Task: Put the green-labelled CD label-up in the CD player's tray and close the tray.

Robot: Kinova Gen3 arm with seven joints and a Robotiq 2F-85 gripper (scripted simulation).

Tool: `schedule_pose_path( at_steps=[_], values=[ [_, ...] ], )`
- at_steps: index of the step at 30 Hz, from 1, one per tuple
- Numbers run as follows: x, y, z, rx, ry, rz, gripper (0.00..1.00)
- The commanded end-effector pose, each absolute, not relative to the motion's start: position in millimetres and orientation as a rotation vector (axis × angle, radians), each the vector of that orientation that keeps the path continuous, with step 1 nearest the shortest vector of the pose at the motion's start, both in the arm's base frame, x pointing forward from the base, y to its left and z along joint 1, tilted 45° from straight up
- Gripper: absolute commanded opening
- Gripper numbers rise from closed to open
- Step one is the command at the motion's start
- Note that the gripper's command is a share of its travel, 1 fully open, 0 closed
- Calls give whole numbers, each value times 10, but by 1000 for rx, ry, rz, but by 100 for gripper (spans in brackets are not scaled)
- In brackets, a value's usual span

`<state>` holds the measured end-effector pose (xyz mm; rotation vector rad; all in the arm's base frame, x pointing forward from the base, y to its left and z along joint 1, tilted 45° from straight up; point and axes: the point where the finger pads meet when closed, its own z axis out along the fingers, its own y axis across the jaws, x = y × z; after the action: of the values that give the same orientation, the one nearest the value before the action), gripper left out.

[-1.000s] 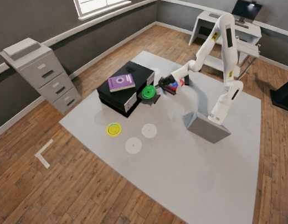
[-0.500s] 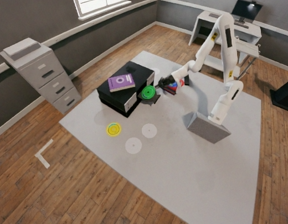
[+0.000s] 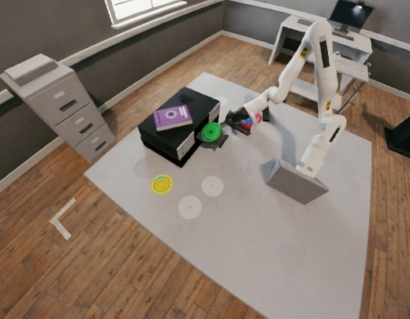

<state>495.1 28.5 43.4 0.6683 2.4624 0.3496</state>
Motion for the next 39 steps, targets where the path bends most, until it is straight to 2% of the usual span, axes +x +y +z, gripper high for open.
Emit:
schedule_pose_path(
  at_steps=[1, 23, 24, 39],
  values=[
    [4954, 292, 438, 667, 2462, 351, 11],
    [4954, 292, 438, 667, 2462, 351, 11],
    [4954, 292, 438, 667, 2462, 351, 24],
    [4954, 292, 438, 667, 2462, 351, 24]
  ],
)
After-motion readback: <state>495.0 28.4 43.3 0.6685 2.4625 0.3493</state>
